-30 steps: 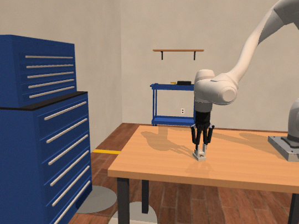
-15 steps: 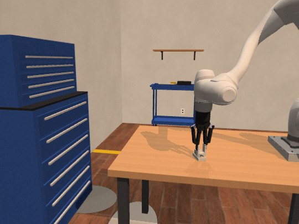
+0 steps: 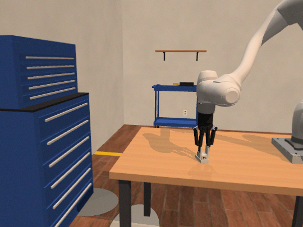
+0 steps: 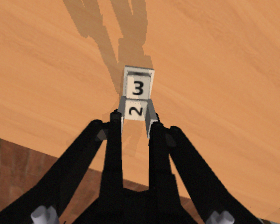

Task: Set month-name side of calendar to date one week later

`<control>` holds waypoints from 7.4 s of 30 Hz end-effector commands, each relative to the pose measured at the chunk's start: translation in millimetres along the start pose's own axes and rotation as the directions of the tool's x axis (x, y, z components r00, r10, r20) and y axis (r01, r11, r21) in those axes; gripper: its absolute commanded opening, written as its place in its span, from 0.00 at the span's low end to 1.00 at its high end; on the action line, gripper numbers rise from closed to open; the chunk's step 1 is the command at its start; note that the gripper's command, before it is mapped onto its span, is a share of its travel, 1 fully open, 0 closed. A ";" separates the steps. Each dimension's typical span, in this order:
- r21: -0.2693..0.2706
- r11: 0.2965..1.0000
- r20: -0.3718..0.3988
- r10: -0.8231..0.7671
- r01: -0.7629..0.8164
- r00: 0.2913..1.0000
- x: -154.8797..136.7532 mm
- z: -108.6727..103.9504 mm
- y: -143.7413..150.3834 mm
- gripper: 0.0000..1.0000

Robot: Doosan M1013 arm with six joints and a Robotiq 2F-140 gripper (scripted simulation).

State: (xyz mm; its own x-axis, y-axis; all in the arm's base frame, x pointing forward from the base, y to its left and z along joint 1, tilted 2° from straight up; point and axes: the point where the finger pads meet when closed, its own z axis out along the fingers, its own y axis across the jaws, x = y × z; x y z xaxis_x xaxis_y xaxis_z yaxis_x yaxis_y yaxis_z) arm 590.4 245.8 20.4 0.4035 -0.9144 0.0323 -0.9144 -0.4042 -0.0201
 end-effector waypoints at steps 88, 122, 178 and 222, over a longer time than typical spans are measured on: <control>0.000 1.000 0.000 0.000 0.000 1.000 0.0 -21.9 0.0 0.36; 0.000 1.000 0.000 0.000 0.000 1.000 0.0 -90.1 0.0 1.00; 0.000 1.000 0.000 0.000 0.000 1.000 0.0 -147.1 0.0 1.00; 0.000 1.000 0.000 0.000 0.000 1.000 0.0 -147.1 0.0 1.00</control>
State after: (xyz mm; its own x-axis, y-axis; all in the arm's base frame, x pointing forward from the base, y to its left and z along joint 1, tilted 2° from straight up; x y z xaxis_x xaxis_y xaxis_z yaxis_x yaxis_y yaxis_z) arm 585.8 249.0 167.3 0.4035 -0.9144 0.0323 -0.9144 -0.4042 -0.0201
